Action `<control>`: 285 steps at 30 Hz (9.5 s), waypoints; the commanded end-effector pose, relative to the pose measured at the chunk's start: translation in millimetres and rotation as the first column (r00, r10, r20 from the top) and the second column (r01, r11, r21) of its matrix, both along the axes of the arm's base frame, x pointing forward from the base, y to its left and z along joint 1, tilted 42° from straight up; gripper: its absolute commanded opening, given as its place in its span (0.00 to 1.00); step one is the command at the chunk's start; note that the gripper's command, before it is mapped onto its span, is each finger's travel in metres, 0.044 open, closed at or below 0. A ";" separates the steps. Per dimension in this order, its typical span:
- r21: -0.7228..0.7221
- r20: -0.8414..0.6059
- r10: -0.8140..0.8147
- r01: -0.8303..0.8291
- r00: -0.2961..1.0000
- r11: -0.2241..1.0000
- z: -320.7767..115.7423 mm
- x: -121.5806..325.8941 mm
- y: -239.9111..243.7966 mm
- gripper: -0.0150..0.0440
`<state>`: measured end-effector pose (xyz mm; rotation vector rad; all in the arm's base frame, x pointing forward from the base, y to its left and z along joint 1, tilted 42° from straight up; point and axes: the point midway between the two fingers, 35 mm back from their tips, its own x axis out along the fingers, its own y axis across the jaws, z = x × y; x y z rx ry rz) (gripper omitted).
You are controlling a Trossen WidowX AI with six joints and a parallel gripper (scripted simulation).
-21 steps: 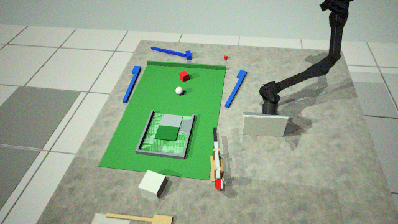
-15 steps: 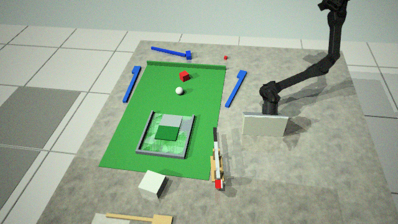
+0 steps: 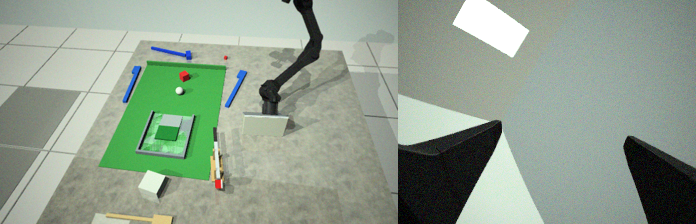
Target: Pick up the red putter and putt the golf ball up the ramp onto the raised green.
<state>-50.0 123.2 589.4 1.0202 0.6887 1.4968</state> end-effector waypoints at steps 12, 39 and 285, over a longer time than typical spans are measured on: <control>-0.277 0.004 -0.302 0.292 0.953 0.916 -82.5 204.9 82.8 1.00; -0.968 0.248 0.322 0.225 0.913 0.108 -464.0 315.1 149.9 1.00; -0.606 0.363 -0.271 0.005 0.892 -0.795 -469.5 307.7 -143.6 0.25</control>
